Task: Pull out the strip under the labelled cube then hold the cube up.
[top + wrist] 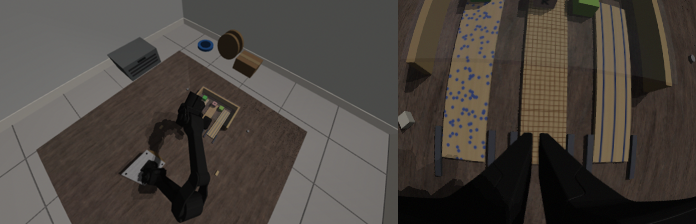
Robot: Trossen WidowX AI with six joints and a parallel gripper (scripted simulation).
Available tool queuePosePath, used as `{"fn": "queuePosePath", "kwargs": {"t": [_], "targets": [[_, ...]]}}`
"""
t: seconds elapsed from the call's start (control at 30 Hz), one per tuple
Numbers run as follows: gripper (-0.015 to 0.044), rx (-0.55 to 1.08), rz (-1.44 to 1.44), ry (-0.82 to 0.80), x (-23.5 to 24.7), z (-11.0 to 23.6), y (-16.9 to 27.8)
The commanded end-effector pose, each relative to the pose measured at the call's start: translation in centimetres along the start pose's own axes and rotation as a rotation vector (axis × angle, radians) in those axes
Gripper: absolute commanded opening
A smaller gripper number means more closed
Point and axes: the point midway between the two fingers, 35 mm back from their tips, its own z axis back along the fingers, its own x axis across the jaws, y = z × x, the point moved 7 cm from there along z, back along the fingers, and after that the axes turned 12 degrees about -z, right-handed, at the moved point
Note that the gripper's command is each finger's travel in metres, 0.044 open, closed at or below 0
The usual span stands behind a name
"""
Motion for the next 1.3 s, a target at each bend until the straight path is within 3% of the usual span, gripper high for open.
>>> {"fn": "queuePosePath", "kwargs": {"t": [0.0, 0.17, 0.53, 1.27], "targets": [[0.0000, 0.315, -0.009, 0.006, -1.0, -4.2, -1.6], [0.0000, 0.498, -0.017, 0.028, -2.0, -6.5, -1.8], [0.0000, 0.498, -0.017, 0.028, -2.8, -6.4, -1.5], [0.0000, 0.497, -0.017, 0.027, -2.8, -9.6, 0.0]]}}
